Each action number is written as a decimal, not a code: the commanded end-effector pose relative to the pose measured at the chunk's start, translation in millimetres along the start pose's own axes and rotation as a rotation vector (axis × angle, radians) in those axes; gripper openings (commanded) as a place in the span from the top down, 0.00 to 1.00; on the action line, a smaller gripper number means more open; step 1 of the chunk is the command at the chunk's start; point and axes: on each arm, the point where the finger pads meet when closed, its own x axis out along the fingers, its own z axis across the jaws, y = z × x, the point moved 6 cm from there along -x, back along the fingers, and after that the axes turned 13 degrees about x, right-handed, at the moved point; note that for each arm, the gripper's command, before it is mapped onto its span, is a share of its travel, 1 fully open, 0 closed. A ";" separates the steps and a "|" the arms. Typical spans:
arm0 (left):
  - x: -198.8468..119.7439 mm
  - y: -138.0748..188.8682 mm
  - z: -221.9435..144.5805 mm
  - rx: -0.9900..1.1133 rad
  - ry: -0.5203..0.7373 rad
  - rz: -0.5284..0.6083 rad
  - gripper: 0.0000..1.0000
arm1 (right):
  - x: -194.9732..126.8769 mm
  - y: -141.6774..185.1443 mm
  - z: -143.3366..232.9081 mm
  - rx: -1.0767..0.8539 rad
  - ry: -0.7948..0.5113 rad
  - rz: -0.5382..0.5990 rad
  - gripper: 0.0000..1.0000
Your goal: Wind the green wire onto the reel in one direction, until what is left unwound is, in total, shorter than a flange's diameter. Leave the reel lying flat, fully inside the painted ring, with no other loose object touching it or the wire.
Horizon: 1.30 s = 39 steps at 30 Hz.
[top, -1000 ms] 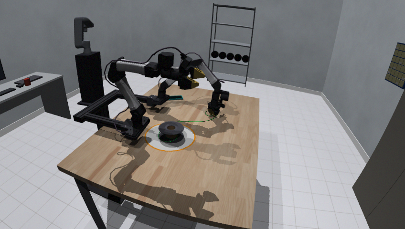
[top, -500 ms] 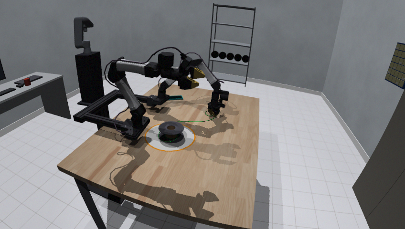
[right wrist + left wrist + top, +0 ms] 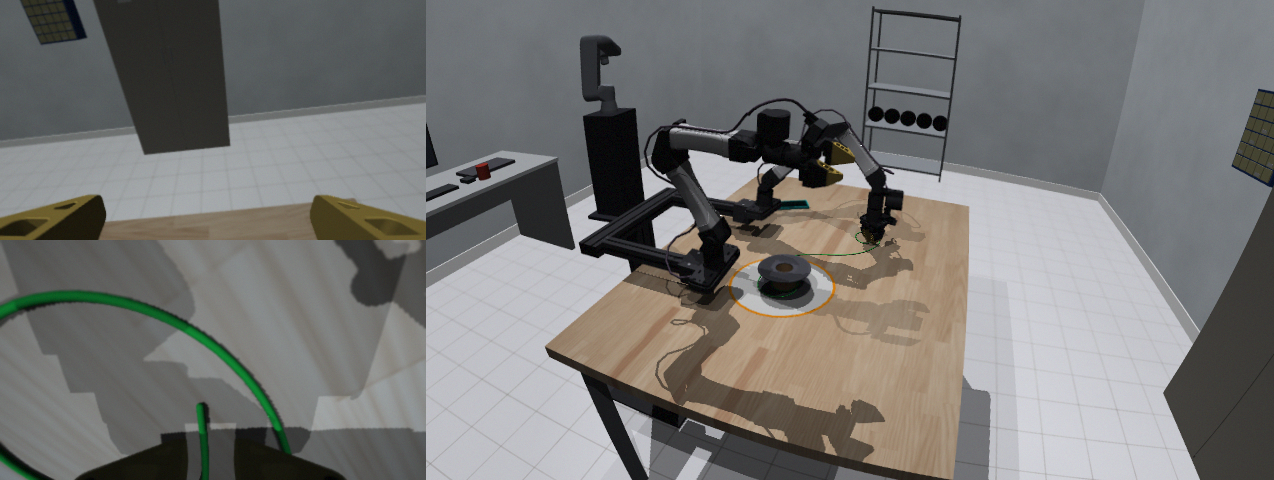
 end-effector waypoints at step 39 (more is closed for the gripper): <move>-4.0 7.1 6.0 0.000 -0.001 0.000 1.00 | 1.1 -3.0 3.8 0.005 -0.019 -0.020 0.00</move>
